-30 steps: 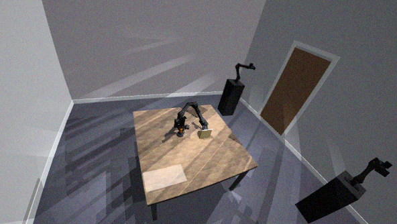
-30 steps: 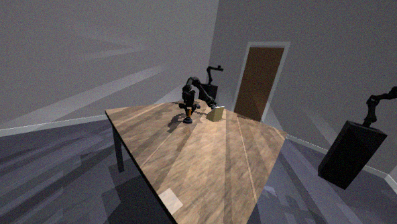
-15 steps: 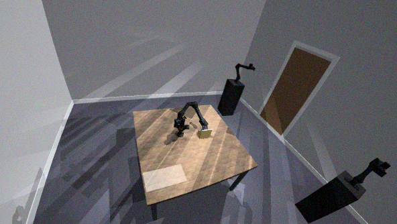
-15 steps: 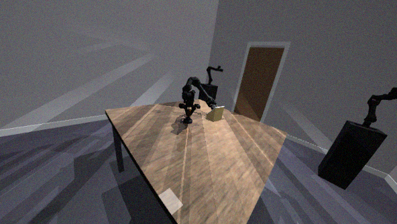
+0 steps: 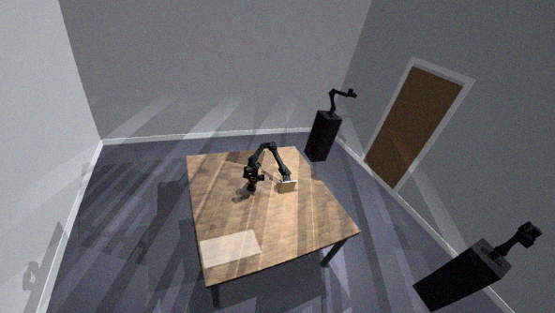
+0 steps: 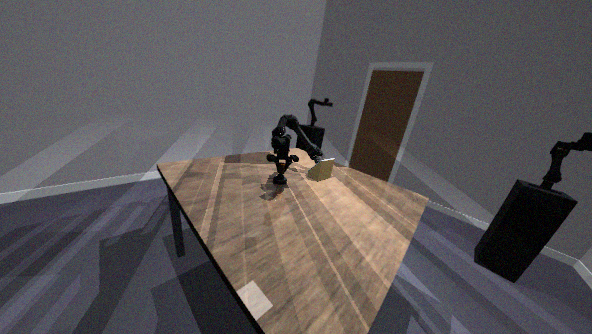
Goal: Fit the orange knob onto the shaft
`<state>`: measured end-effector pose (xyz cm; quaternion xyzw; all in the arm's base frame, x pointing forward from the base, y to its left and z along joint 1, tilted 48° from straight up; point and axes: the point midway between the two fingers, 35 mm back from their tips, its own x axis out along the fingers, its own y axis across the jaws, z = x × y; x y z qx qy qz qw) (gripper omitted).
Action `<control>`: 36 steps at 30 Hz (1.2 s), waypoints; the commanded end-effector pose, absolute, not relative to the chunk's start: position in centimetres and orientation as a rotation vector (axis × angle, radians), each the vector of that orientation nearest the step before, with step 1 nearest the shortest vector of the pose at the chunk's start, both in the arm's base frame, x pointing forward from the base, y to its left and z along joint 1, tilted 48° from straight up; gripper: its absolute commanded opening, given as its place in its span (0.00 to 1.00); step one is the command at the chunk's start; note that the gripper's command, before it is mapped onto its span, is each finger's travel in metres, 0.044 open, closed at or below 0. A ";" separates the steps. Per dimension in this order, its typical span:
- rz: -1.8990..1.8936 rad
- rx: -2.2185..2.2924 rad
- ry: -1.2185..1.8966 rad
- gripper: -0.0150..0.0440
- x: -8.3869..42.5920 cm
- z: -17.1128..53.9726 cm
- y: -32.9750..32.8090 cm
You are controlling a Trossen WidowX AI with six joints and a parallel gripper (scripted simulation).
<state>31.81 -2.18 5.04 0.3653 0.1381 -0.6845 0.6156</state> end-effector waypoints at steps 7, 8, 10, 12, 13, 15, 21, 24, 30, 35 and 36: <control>-1.589 0.876 0.279 0.25 31.8 5.6 -1.8; -1.593 0.889 0.266 0.25 31.8 5.6 -1.8; -1.595 0.895 0.260 0.25 31.9 5.6 -1.8; -1.595 0.895 0.260 0.25 31.9 5.5 -1.8; -1.595 0.895 0.260 0.25 32.0 5.4 -1.8; -1.595 0.895 0.260 0.25 32.0 5.3 -1.8; -1.595 0.895 0.260 0.25 31.9 5.2 -1.9; -1.595 0.895 0.260 0.25 31.8 5.2 -2.0; -1.595 0.895 0.260 0.25 31.8 5.3 -2.1; -1.595 0.895 0.259 0.25 31.8 5.2 -2.2; -1.595 0.895 0.259 0.25 31.8 5.2 -2.2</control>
